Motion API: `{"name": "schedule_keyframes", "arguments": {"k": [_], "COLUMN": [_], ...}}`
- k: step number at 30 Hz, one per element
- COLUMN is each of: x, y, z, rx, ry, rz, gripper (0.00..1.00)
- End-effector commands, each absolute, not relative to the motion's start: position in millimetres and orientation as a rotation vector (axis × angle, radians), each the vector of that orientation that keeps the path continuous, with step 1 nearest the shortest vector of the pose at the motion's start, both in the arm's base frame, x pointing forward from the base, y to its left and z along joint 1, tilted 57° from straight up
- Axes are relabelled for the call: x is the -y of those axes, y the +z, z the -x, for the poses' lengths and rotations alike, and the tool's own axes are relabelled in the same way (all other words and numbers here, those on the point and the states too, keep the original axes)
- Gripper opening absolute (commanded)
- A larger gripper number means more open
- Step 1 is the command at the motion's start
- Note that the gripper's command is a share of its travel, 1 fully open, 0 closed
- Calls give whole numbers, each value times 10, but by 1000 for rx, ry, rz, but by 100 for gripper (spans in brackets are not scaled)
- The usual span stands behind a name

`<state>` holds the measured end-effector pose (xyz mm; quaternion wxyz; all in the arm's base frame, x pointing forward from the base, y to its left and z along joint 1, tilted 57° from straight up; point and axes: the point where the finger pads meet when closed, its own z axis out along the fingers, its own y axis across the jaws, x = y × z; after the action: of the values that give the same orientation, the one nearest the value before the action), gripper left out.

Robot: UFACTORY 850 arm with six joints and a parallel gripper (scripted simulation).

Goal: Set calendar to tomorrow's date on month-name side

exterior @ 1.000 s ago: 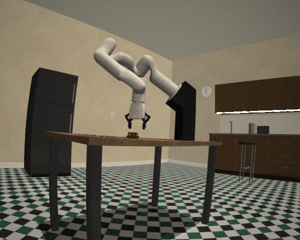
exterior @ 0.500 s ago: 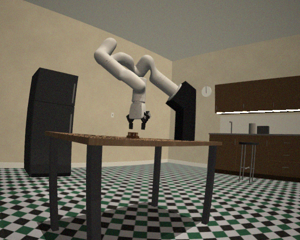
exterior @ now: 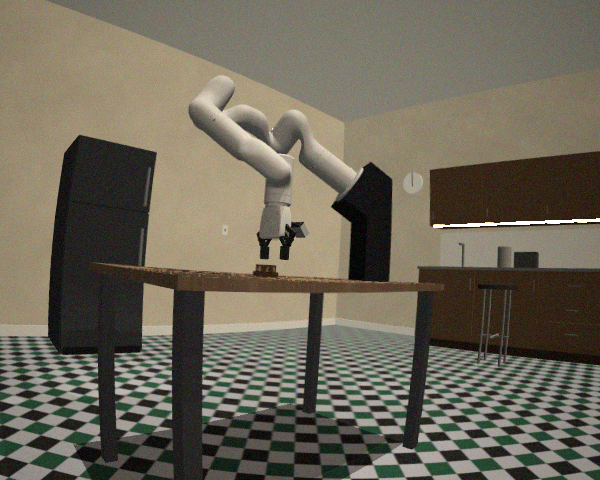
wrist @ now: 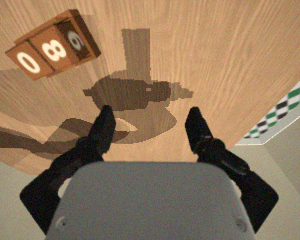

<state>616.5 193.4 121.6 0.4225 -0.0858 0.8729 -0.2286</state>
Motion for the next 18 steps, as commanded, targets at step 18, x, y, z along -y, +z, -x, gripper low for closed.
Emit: {"name": "schedule_keyframes", "arguments": {"k": [18], "x": [-1824], "y": [1026], "z": [-6445], "rx": [-2184], "ry": [-571], "rz": [214], "gripper": [100]}}
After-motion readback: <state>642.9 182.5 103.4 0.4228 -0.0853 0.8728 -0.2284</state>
